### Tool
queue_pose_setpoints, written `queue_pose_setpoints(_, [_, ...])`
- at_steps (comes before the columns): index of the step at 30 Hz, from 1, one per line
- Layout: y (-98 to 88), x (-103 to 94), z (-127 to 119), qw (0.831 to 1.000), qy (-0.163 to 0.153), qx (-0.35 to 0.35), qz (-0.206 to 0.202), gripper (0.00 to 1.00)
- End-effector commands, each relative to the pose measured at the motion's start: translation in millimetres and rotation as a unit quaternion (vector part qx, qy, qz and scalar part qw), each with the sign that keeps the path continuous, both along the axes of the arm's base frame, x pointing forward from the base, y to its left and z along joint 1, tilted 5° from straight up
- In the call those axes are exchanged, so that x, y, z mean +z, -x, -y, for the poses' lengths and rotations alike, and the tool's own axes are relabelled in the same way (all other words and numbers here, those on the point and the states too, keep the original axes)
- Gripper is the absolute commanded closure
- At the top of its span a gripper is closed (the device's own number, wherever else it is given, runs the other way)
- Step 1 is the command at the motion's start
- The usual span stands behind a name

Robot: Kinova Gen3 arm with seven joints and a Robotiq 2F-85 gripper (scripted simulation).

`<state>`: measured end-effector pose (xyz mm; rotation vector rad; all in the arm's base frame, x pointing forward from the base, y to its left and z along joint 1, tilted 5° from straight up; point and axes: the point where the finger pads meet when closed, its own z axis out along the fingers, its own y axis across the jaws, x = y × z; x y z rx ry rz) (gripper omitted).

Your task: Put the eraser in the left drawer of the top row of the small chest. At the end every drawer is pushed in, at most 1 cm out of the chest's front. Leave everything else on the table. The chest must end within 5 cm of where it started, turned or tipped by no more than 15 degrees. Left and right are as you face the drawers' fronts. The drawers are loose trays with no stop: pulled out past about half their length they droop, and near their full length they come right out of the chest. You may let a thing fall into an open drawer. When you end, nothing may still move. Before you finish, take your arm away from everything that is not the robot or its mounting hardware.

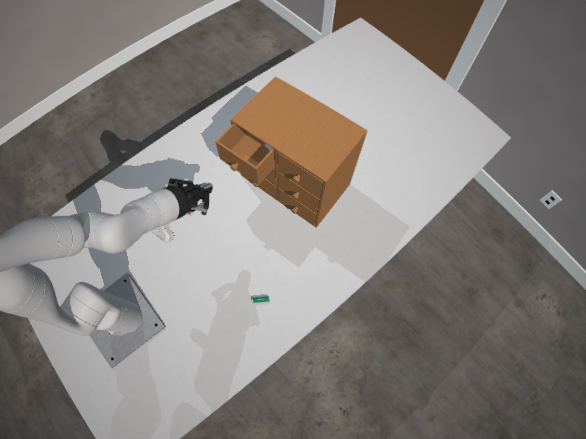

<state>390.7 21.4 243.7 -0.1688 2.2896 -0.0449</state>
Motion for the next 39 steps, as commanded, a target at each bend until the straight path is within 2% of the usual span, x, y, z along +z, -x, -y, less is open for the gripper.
queue_pose_setpoints(1, [-4.8,2.2,7.4,1.000,-0.002,-0.009,0.005,1.00])
queue_pose_setpoints(39, [-19.5,0.5,5.0,1.000,-0.001,-0.009,0.009,1.00])
